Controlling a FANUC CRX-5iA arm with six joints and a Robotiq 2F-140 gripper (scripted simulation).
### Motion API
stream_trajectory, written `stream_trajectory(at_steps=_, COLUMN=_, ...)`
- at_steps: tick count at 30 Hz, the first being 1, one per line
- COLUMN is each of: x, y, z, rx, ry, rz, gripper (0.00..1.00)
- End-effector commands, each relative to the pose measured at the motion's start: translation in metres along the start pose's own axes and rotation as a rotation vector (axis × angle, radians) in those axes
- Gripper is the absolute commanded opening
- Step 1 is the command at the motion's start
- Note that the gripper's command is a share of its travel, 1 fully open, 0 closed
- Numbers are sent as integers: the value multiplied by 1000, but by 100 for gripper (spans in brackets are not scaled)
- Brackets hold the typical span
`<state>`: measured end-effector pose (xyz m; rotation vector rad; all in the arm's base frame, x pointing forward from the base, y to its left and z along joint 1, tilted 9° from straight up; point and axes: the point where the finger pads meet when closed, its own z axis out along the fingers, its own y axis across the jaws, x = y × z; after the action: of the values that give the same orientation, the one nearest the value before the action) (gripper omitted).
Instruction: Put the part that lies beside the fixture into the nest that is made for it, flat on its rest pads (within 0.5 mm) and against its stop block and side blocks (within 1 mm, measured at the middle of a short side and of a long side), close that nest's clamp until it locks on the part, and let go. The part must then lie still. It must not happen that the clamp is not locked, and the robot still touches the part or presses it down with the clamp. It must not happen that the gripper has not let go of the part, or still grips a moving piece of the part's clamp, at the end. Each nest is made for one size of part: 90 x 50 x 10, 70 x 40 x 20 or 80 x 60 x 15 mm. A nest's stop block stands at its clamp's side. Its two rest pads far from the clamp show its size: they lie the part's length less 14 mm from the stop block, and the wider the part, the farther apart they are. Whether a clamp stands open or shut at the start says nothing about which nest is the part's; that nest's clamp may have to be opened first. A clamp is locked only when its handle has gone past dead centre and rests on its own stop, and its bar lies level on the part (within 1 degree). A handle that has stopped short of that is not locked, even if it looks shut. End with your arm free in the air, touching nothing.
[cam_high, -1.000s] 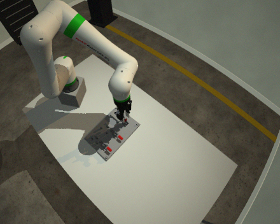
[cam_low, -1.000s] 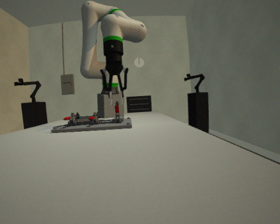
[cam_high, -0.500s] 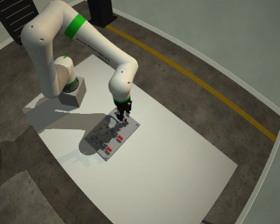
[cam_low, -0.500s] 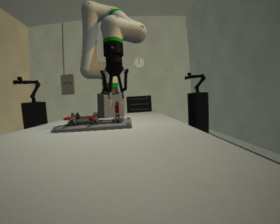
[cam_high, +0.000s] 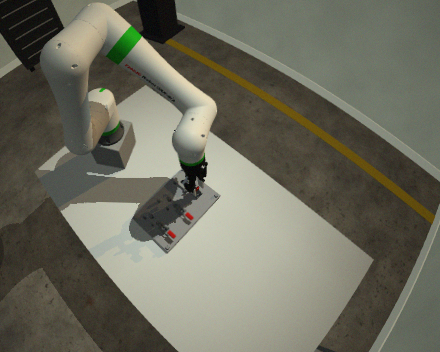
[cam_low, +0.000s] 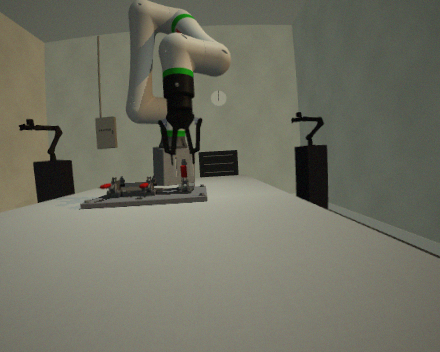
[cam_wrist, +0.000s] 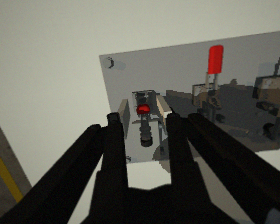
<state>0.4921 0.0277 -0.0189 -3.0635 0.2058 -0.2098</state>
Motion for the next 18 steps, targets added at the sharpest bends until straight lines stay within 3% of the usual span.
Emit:
stream_trajectory(at_steps=1, x=0, y=0, z=2, rx=0, ry=0, rz=0, gripper=28)
stream_trajectory(at_steps=15, x=0, y=0, z=3, rx=0, ry=0, rz=0, gripper=28)
stream_trajectory(at_steps=16, x=0, y=0, z=3, rx=0, ry=0, rz=0, gripper=0)
stream_trajectory(at_steps=18, x=0, y=0, z=3, rx=0, ry=0, rz=0, gripper=0)
